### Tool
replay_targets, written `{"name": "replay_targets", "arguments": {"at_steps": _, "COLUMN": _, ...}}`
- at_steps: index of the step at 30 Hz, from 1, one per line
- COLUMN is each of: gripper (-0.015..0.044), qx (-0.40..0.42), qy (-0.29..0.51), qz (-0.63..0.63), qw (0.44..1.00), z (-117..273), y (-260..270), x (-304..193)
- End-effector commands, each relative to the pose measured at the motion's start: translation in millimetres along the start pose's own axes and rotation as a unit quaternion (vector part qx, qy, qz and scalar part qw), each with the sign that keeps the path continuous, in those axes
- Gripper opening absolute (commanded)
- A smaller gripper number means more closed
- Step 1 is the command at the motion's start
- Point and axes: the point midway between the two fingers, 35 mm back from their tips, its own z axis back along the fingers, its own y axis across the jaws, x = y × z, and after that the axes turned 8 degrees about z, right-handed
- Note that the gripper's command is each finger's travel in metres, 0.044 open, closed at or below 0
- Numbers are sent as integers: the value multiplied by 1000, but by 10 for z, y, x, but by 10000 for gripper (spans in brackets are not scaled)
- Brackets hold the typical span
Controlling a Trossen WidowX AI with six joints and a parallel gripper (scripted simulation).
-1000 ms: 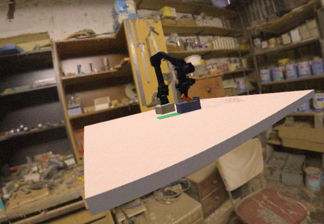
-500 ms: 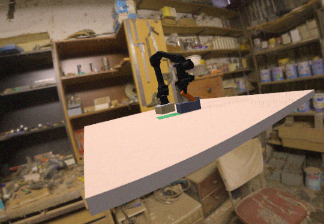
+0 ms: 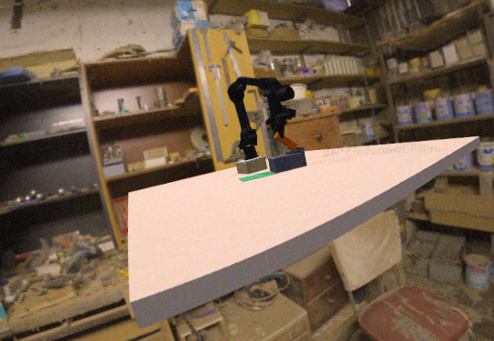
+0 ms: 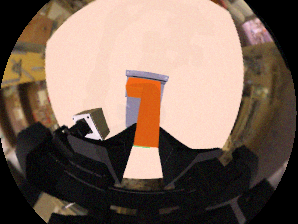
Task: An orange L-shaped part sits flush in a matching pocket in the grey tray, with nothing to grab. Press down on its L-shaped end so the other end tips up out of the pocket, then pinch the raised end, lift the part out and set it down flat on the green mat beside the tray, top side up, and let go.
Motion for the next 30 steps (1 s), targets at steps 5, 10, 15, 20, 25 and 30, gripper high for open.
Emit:
{"name": "replay_targets", "arguments": {"at_steps": 5, "gripper": 0, "qx": -7, "qy": -4, "qz": -1, "qw": 1000, "z": 80, "y": -16, "x": 11}}
{"name": "replay_targets", "arguments": {"at_steps": 10, "gripper": 0, "qx": -6, "qy": -4, "qz": -1, "qw": 1000, "z": 116, "y": -14, "x": 4}}
{"name": "replay_targets", "arguments": {"at_steps": 15, "gripper": 0, "qx": -6, "qy": -3, "qz": -1, "qw": 1000, "z": 95, "y": 13, "x": -124}}
{"name": "replay_targets", "arguments": {"at_steps": 20, "gripper": 0, "qx": -6, "qy": -2, "qz": -1, "qw": 1000, "z": 73, "y": 46, "x": -314}}
{"name": "replay_targets", "arguments": {"at_steps": 25, "gripper": 0, "qx": -6, "qy": -1, "qz": -1, "qw": 1000, "z": 63, "y": 81, "x": -501}}
{"name": "replay_targets", "arguments": {"at_steps": 30, "gripper": 0, "qx": -6, "qy": 0, "qz": -1, "qw": 1000, "z": 59, "y": 117, "x": -688}}
